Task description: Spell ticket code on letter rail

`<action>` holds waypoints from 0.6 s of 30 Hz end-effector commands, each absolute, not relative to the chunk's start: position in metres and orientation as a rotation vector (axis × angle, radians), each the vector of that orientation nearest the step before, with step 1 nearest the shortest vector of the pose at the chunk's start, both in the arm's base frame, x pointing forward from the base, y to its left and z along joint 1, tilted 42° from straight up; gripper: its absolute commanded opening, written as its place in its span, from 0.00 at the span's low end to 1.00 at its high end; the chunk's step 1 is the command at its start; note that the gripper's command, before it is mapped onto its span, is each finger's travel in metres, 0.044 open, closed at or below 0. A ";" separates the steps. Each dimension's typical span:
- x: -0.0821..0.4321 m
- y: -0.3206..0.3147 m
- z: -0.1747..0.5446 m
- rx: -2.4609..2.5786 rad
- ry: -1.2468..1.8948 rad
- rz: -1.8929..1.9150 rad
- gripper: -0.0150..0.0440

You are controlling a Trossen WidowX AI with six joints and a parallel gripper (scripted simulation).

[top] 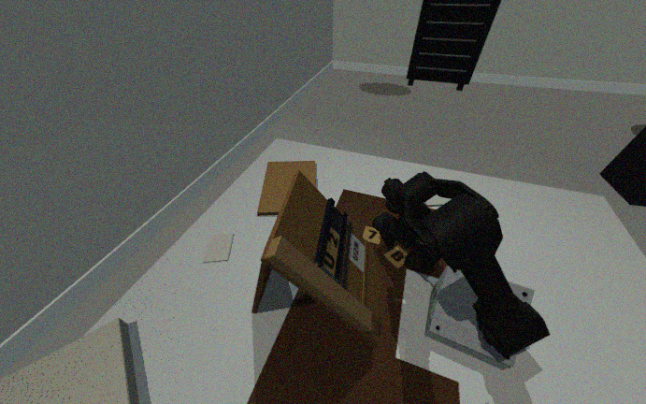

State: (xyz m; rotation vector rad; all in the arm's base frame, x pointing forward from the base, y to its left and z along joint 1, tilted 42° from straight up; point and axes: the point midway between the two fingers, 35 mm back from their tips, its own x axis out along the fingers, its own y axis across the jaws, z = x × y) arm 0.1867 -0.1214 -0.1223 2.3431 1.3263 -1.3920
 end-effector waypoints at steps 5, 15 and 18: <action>0.185 -0.125 -0.118 2.347 1.324 -1.389 0.25; 0.184 -0.127 -0.114 2.347 1.324 -1.389 0.25; 0.183 -0.128 -0.113 2.347 1.324 -1.389 0.25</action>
